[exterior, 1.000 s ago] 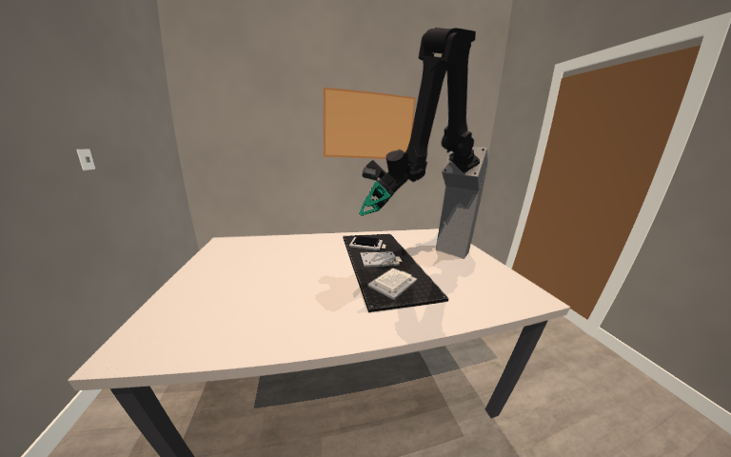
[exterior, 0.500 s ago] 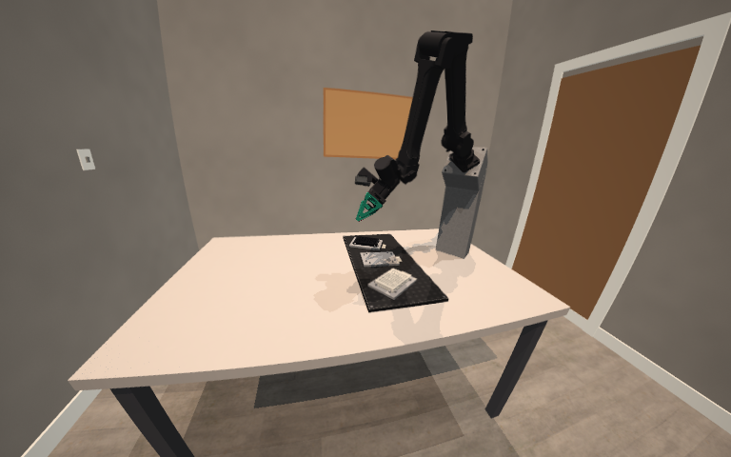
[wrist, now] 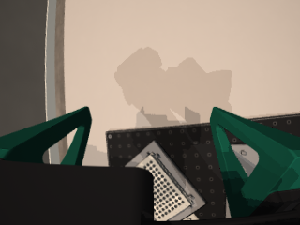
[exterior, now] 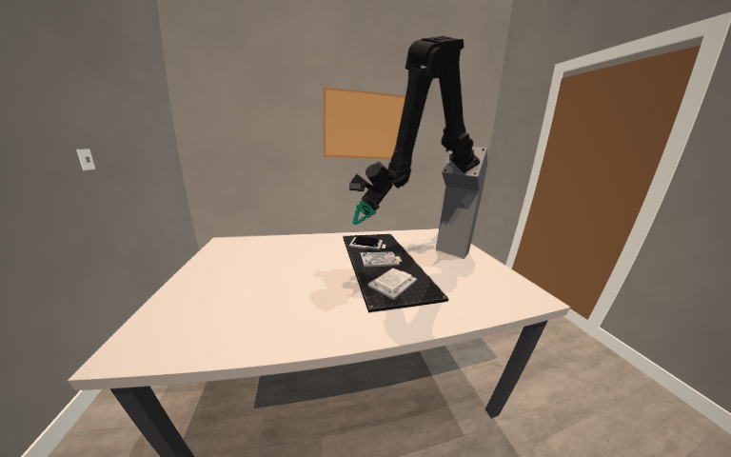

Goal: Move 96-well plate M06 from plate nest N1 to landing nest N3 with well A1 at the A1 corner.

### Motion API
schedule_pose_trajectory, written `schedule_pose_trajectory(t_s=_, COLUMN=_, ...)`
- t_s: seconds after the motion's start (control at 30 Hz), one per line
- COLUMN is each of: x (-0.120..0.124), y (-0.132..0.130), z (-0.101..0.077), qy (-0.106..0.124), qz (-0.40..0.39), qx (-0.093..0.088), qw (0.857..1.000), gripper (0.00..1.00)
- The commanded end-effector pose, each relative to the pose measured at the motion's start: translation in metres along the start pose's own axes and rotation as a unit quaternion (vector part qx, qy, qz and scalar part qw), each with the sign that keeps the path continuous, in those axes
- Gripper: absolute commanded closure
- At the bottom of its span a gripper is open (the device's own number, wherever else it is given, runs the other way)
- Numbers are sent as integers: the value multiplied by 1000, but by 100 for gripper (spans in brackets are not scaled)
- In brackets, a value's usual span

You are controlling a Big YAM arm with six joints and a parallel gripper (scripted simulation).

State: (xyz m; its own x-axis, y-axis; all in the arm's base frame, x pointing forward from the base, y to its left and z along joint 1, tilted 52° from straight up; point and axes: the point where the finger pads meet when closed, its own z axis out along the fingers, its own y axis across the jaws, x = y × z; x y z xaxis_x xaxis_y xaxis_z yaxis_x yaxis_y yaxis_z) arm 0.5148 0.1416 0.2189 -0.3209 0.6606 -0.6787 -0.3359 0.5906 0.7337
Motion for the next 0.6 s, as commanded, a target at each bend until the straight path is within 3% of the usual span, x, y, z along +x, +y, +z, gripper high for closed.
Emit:
schedule_pose_trajectory(t_s=0.0, x=-2, y=-20, z=2, qy=-7, qz=-11, qx=11, qw=1000, gripper=0)
schedule_pose_trajectory(t_s=0.07, x=-2, y=-20, z=2, qy=-7, qz=-11, qx=11, qw=1000, gripper=0)
schedule_pose_trajectory(t_s=0.1, x=4, y=-25, z=4, qy=15, qz=-9, qx=27, qw=999, gripper=0)
schedule_pose_trajectory(t_s=0.17, x=-8, y=-25, z=3, qy=25, qz=-18, qx=44, qw=999, gripper=0)
schedule_pose_trajectory(t_s=0.2, x=5, y=-44, z=6, qy=36, qz=-12, qx=56, qw=998, gripper=0)
schedule_pose_trajectory(t_s=0.27, x=2, y=-49, z=8, qy=27, qz=-17, qx=47, qw=998, gripper=0)
schedule_pose_trajectory(t_s=0.43, x=11, y=-62, z=6, qy=32, qz=-15, qx=51, qw=998, gripper=0)
schedule_pose_trajectory(t_s=0.47, x=9, y=-70, z=10, qy=48, qz=-12, qx=68, qw=996, gripper=0)
schedule_pose_trajectory(t_s=0.53, x=-2, y=-65, z=10, qy=58, qz=-20, qx=78, qw=995, gripper=0)
schedule_pose_trajectory(t_s=0.57, x=12, y=-85, z=11, qy=70, qz=-13, qx=90, qw=993, gripper=0)
